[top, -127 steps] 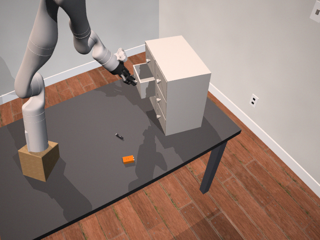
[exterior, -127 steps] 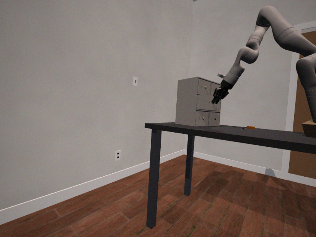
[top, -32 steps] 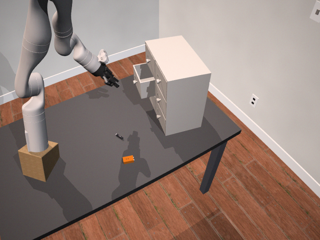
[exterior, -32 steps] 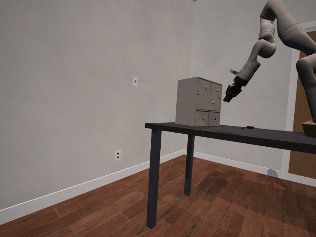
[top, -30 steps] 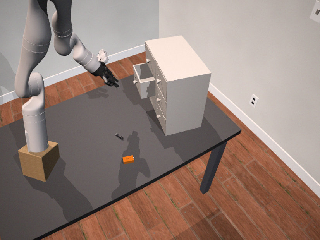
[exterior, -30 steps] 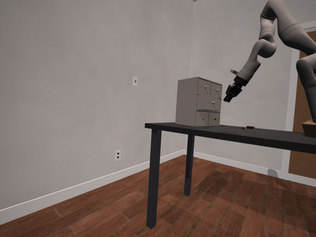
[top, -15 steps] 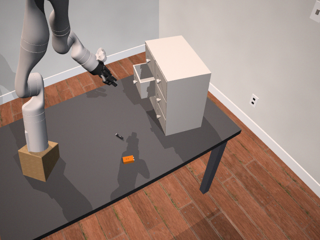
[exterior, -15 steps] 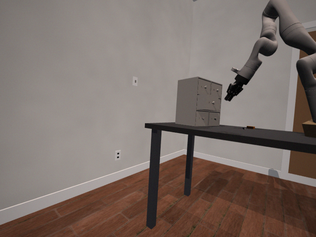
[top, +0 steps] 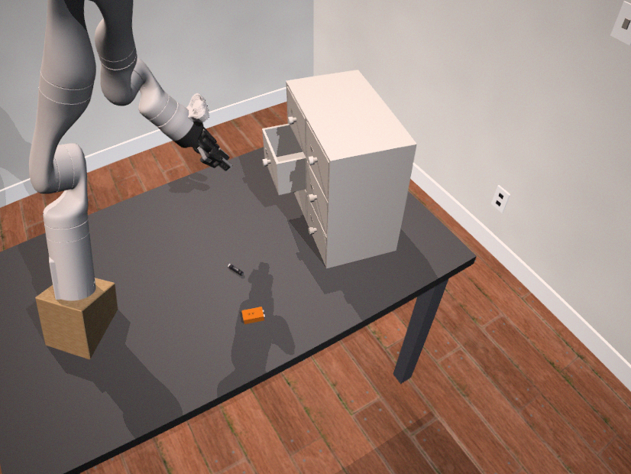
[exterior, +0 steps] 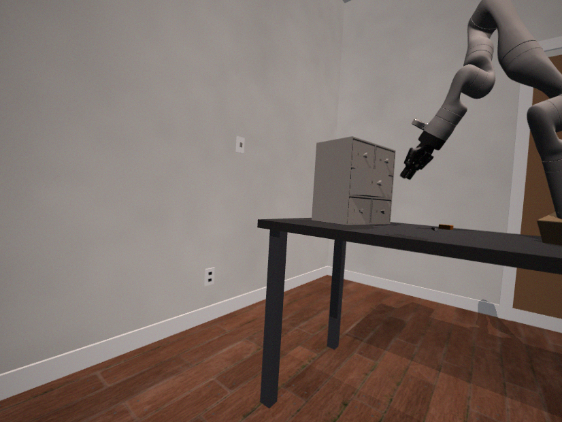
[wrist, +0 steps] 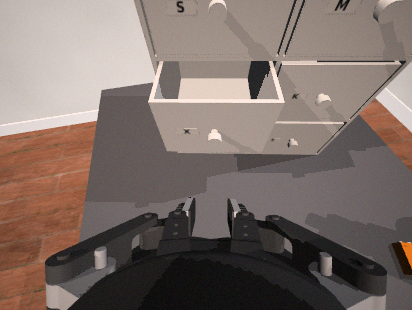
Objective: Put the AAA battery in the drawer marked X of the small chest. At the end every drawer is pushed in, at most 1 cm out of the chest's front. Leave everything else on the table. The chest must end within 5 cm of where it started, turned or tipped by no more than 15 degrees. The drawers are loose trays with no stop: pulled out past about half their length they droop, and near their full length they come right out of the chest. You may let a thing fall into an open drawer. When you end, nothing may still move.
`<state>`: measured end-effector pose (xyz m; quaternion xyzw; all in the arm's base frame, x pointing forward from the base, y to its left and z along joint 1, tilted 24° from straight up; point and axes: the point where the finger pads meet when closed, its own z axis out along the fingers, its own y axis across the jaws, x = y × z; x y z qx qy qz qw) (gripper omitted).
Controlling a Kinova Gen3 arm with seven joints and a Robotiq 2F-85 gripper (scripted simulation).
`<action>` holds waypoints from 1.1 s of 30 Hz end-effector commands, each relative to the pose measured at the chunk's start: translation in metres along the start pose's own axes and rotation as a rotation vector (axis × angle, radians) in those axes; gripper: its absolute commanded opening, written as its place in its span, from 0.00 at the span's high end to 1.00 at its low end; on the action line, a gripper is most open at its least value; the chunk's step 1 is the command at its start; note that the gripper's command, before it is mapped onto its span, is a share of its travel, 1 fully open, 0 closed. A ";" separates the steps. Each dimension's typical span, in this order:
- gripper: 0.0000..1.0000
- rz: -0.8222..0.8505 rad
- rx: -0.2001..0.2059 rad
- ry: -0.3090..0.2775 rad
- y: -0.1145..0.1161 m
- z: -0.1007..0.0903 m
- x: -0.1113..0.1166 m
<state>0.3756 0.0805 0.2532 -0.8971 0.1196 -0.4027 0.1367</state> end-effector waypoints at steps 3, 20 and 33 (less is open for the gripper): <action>0.67 0.001 -0.003 0.000 0.001 -0.001 0.000; 0.67 -0.001 -0.007 -0.005 0.002 -0.003 -0.002; 0.67 -0.001 -0.007 -0.006 0.002 -0.004 -0.002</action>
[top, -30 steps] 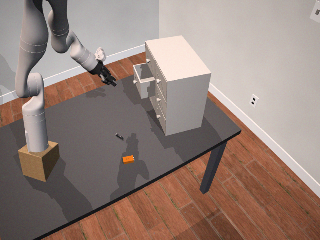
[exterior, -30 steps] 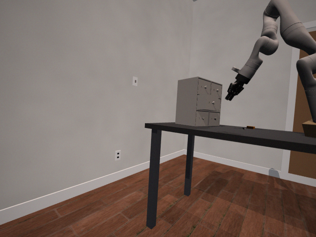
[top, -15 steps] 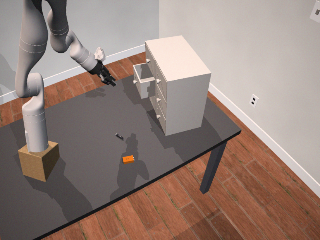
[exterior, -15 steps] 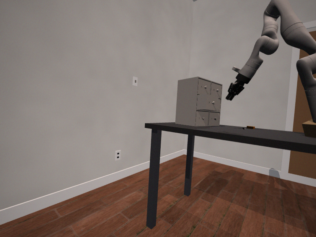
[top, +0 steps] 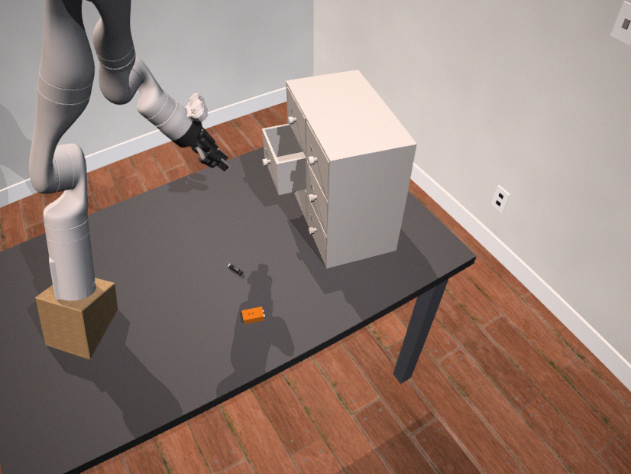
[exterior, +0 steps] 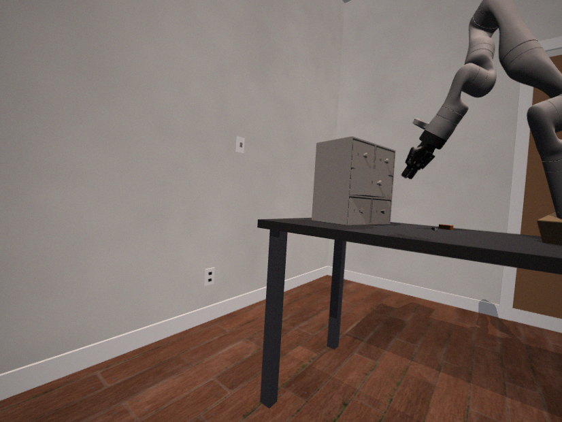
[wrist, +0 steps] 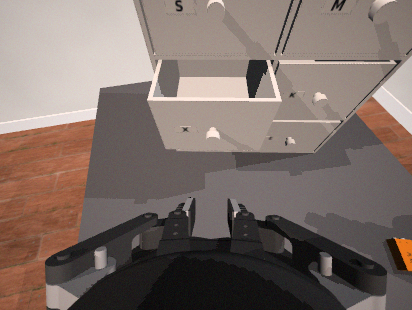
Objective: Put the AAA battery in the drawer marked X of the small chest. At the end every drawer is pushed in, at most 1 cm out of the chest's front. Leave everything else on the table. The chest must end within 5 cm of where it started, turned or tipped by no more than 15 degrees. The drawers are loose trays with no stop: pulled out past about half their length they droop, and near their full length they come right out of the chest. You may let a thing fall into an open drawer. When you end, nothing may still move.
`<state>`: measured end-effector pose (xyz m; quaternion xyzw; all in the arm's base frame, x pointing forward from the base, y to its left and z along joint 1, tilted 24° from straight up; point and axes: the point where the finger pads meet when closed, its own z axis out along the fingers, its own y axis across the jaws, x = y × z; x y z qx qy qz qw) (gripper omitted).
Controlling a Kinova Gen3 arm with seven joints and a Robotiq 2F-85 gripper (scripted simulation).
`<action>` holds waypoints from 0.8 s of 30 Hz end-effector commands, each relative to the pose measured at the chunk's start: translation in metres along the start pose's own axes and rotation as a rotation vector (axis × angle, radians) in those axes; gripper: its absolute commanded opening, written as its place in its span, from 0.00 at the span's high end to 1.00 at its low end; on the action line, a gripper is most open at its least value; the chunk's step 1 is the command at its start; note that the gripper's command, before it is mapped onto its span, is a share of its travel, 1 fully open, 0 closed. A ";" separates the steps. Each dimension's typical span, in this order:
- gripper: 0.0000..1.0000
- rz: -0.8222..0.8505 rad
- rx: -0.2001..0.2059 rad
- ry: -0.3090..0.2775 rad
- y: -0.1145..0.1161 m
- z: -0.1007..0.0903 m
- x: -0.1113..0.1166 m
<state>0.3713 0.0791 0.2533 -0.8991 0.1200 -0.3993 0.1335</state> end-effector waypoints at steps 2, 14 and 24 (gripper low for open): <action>0.67 0.000 0.000 0.001 0.000 0.000 0.000; 0.67 0.000 0.001 -0.003 0.000 -0.001 0.000; 0.67 0.000 0.004 -0.019 -0.001 -0.004 -0.001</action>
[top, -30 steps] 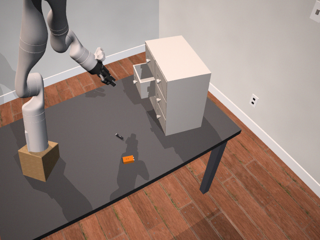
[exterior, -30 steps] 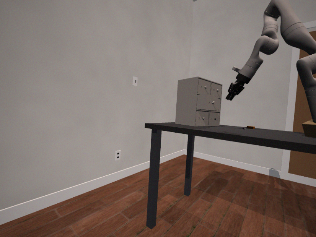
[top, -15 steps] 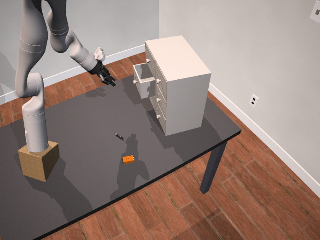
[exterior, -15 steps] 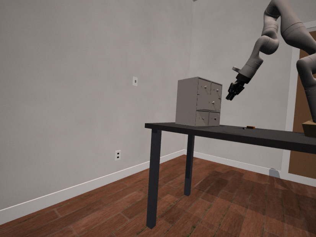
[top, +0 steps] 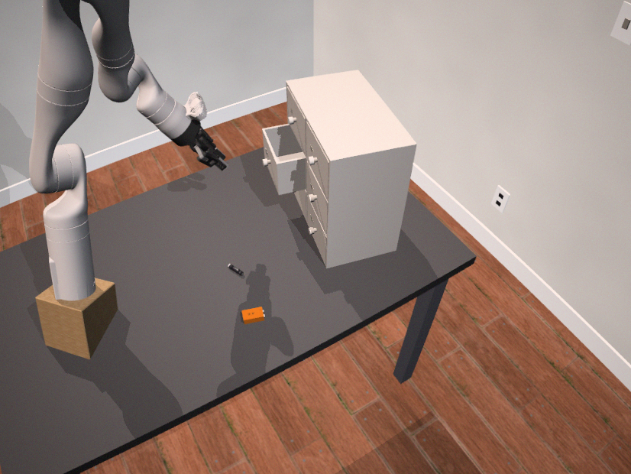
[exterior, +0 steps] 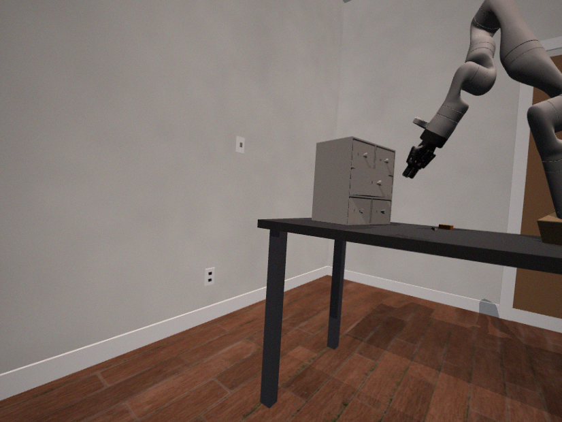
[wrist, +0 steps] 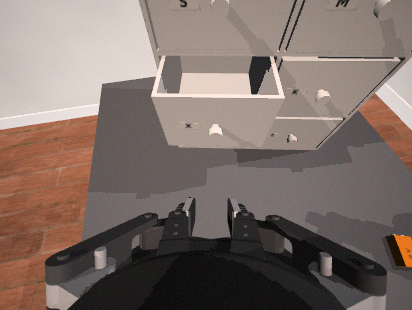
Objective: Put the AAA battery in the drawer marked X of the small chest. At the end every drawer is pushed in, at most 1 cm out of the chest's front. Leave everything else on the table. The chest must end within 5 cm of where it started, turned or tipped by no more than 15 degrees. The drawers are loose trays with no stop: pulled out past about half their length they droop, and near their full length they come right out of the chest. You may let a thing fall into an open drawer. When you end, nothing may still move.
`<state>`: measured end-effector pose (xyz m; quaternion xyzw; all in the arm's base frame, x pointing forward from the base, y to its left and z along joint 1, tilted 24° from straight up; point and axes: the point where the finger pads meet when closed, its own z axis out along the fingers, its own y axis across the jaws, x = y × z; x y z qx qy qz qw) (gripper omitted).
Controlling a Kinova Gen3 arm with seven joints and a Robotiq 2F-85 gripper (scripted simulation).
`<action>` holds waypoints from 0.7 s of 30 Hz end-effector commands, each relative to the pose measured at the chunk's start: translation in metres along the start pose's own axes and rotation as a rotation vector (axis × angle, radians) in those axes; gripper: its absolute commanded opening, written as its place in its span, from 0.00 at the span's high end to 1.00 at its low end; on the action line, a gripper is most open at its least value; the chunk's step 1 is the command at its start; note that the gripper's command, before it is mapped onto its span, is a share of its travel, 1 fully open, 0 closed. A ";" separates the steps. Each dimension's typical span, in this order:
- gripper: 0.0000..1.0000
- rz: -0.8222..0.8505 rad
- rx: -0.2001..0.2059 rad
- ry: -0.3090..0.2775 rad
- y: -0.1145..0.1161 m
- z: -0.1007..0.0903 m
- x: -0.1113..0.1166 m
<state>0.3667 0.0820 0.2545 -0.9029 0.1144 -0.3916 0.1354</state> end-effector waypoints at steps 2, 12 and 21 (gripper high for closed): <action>0.67 0.008 -0.001 0.000 0.001 -0.001 0.002; 0.67 0.008 -0.003 -0.025 0.003 -0.006 0.002; 0.67 0.008 0.003 -0.043 0.001 -0.009 0.001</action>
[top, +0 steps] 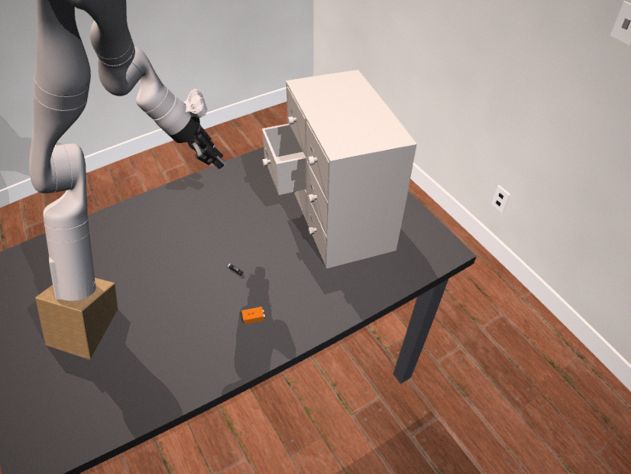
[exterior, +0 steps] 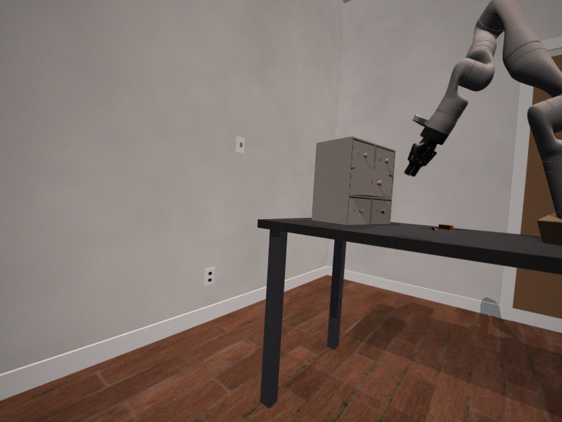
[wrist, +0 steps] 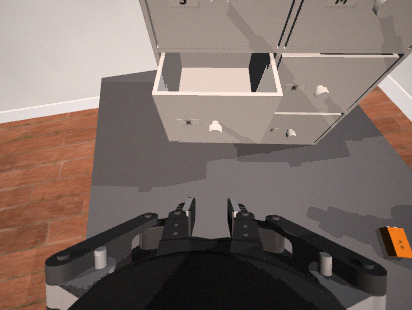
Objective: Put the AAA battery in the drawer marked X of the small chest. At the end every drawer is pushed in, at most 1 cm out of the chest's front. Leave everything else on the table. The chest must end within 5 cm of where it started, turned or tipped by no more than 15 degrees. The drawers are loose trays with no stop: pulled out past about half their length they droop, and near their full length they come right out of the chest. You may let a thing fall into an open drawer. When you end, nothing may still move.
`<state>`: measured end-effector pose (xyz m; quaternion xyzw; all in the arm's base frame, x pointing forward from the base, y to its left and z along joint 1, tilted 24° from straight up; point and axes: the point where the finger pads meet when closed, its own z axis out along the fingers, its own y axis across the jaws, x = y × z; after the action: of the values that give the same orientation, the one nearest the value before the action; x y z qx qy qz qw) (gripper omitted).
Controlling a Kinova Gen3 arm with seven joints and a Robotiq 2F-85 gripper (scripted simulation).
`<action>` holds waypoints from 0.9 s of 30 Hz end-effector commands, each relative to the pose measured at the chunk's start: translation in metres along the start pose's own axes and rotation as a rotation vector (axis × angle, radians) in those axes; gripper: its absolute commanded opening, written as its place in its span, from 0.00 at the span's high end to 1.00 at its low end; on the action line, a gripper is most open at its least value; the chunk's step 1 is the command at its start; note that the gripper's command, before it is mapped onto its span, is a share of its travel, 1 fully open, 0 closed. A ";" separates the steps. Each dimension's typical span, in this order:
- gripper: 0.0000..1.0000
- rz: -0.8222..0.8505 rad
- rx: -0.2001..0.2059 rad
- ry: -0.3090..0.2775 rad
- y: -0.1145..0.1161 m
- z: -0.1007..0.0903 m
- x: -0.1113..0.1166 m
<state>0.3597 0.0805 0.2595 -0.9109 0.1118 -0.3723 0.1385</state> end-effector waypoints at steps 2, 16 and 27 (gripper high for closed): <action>0.67 0.007 0.002 -0.006 0.000 -0.002 0.001; 0.67 0.007 0.004 -0.034 0.001 -0.010 0.003; 0.67 0.008 0.002 -0.135 0.002 -0.031 -0.002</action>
<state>0.3348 0.0757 0.2704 -0.9340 0.0969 -0.3156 0.1365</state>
